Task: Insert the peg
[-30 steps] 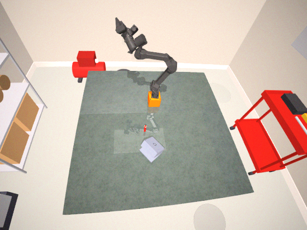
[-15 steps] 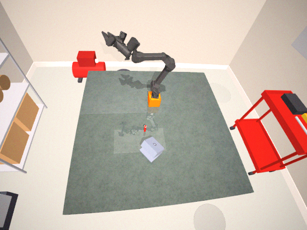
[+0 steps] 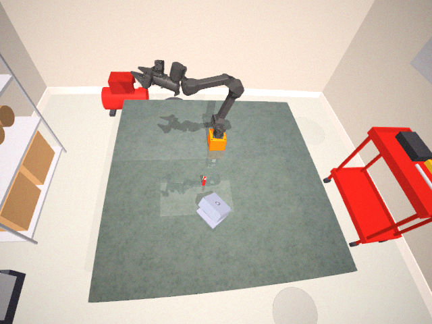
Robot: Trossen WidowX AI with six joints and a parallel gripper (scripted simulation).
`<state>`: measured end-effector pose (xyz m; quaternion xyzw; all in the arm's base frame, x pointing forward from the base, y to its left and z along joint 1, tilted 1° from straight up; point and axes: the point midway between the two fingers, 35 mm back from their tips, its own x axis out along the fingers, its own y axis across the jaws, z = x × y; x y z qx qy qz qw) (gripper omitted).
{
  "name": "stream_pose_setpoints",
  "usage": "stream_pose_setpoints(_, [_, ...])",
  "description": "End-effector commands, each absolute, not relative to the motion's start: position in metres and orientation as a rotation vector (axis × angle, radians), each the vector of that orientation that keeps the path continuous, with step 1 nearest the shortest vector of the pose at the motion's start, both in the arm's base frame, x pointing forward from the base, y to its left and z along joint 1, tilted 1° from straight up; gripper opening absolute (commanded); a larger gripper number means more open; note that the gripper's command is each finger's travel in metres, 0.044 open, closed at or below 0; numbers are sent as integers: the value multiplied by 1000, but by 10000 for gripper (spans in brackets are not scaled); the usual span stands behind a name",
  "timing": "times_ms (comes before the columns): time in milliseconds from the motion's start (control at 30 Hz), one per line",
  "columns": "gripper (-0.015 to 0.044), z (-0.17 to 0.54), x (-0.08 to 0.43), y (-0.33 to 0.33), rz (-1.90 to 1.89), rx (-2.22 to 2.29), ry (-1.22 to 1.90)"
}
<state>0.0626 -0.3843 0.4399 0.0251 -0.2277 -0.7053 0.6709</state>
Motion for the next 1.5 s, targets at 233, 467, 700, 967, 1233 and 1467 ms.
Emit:
stream_pose_setpoints(233, [440, 388, 125, -391, -1478, 142, -283])
stream_pose_setpoints(467, [440, 357, 167, -385, -1378, 183, -130])
stream_pose_setpoints(700, [440, 325, 207, -374, -1280, 214, 6])
stream_pose_setpoints(967, [440, 286, 251, -351, -1148, 258, 164])
stream_pose_setpoints(1233, [440, 248, 285, -323, -1023, 291, 328])
stream_pose_setpoints(1467, [440, 209, 312, -291, -903, 301, 509])
